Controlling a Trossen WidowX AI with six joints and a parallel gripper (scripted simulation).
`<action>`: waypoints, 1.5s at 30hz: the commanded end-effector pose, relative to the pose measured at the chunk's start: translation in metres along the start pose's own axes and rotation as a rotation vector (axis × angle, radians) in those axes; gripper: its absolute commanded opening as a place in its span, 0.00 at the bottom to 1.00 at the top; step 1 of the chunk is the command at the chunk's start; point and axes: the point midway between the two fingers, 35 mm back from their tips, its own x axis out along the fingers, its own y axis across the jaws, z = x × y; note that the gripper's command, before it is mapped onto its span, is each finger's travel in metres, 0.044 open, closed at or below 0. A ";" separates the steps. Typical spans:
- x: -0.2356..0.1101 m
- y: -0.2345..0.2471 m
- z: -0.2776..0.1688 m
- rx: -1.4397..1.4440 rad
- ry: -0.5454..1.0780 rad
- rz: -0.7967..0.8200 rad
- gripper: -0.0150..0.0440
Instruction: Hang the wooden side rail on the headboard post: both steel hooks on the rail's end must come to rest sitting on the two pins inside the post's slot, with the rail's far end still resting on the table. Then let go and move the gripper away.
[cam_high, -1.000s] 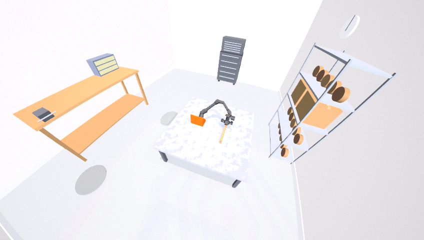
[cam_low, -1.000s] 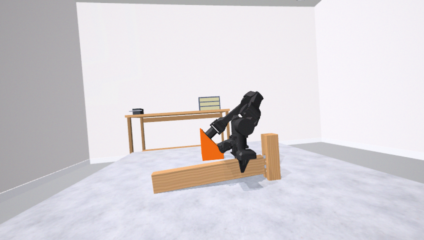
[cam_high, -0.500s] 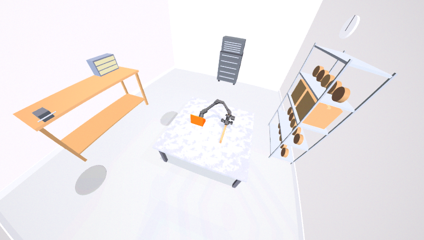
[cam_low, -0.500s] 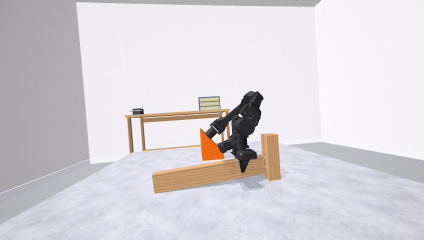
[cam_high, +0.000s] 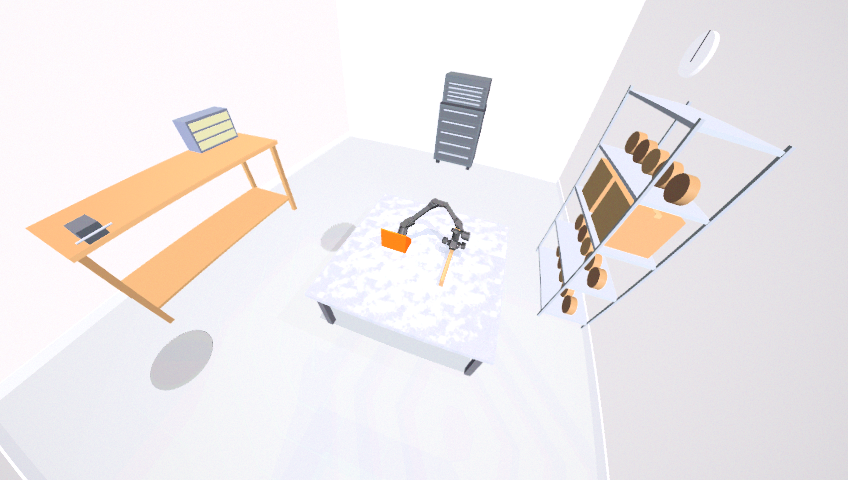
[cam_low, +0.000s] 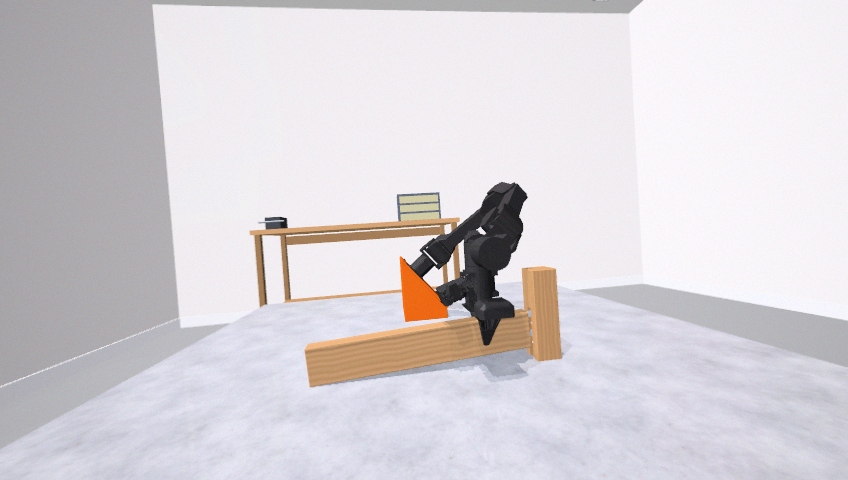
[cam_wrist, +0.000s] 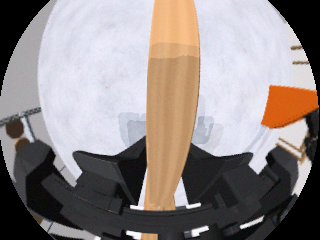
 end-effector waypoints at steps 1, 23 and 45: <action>-0.004 0.002 -0.002 -0.002 0.003 0.012 0.25; -0.004 0.002 -0.005 -0.002 0.003 0.012 0.25; -0.004 0.002 -0.007 -0.002 0.003 0.012 0.25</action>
